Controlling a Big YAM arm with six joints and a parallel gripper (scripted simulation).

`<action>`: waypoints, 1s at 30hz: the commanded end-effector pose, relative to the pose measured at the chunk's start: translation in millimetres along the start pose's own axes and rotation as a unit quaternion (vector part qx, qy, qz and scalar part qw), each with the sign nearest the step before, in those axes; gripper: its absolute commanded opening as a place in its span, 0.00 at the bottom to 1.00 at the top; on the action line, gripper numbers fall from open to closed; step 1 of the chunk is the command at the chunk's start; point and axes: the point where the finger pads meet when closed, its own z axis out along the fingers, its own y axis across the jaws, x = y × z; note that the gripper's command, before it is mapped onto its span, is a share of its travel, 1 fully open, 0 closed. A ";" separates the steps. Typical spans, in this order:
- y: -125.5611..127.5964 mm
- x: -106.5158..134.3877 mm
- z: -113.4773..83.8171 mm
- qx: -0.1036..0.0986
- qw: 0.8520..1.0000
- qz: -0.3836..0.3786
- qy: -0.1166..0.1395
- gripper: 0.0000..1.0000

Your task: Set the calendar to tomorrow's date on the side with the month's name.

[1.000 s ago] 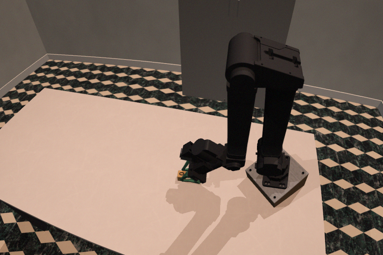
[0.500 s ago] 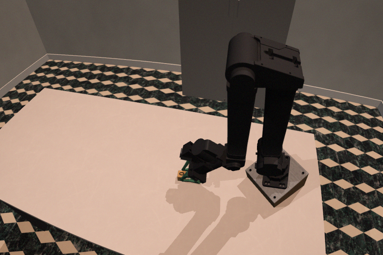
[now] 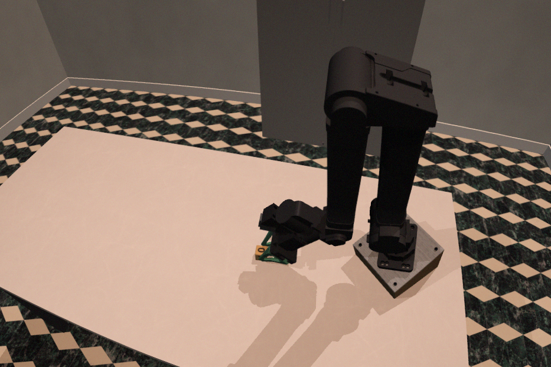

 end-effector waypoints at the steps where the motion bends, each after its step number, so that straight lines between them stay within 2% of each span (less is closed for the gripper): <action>1: 4.4 -2.3 4.6 -0.006 1.000 0.001 -0.003 0.45; 5: 4.4 -2.3 4.6 -0.006 1.000 0.001 -0.003 0.45; 6: 4.4 -2.3 4.6 -0.006 1.000 0.001 -0.003 0.26; 30: 4.4 -2.3 4.6 -0.006 1.000 0.001 -0.003 0.26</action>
